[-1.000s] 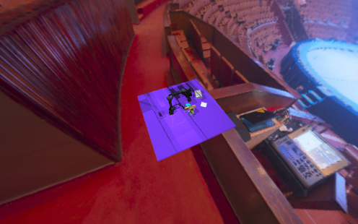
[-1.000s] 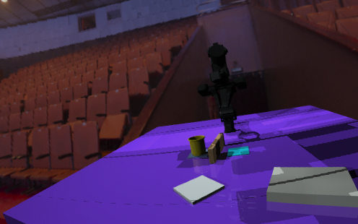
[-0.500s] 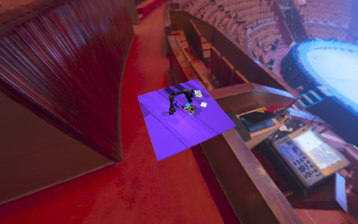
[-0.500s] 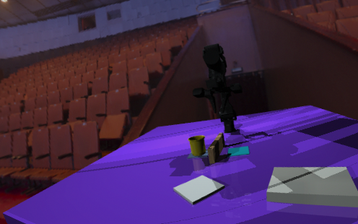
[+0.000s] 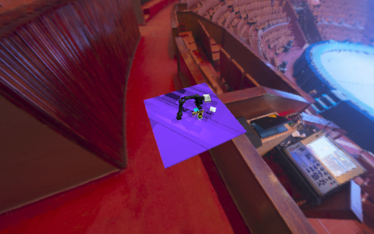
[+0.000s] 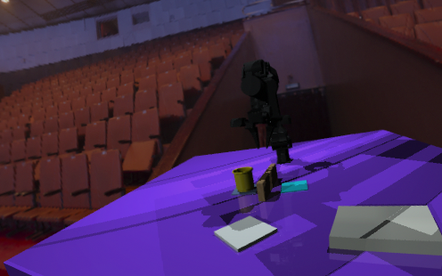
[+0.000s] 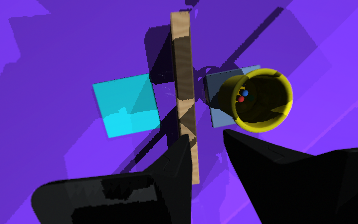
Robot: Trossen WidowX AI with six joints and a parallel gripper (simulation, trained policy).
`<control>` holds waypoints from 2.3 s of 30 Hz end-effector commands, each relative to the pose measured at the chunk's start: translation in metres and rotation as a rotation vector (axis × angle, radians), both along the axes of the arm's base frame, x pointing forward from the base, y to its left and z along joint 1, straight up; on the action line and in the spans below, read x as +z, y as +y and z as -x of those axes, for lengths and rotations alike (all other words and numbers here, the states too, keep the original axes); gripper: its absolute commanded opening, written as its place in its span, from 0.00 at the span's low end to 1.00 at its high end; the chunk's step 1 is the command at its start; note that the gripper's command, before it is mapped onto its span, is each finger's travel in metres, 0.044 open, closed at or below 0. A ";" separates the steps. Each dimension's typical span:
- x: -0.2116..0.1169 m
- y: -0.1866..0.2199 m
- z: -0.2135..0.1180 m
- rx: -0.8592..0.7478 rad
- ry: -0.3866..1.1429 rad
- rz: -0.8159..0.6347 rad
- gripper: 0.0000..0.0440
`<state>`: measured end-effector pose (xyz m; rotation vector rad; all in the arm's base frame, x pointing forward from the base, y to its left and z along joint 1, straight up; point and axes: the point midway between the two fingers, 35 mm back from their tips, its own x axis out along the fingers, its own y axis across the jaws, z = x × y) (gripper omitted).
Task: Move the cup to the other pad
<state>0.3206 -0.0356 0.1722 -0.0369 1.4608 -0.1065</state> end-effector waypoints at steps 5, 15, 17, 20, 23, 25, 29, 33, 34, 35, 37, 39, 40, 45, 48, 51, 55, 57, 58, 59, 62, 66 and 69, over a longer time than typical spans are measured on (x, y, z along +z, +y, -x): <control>-0.016 -0.015 0.002 0.022 0.064 0.012 0.28; -0.043 -0.036 0.004 0.052 0.113 0.021 0.33; -0.050 -0.039 0.005 0.059 0.122 0.022 0.34; -0.060 -0.044 0.006 0.072 0.134 0.022 0.35; -0.072 -0.048 0.006 0.088 0.146 0.020 0.36; -0.080 -0.051 0.007 0.100 0.152 0.019 0.36; -0.096 -0.054 0.008 0.130 0.162 0.013 0.37; -0.108 -0.055 0.008 0.171 0.165 0.005 0.34; -0.109 -0.056 0.008 0.183 0.166 0.005 0.30; -0.110 -0.056 0.008 0.195 0.166 0.006 0.24; -0.110 -0.057 0.008 0.217 0.169 0.007 0.13; -0.109 -0.057 0.008 0.237 0.172 0.009 0.04; -0.108 -0.058 0.008 0.246 0.172 0.009 0.01; -0.096 -0.058 0.005 0.278 0.153 0.008 0.04; -0.089 -0.057 0.003 0.289 0.145 0.006 0.04; -0.082 -0.055 0.000 0.297 0.135 0.006 0.03; -0.073 -0.051 -0.004 0.306 0.119 0.006 0.04; -0.068 -0.048 -0.007 0.311 0.110 0.006 0.05; -0.066 -0.046 -0.009 0.314 0.106 0.007 0.05; -0.064 -0.045 -0.010 0.316 0.102 0.007 0.05; -0.058 -0.040 -0.014 0.325 0.089 0.009 0.06; -0.051 -0.031 -0.021 0.338 0.072 0.013 0.06; -0.046 -0.023 -0.025 0.349 0.059 0.015 0.05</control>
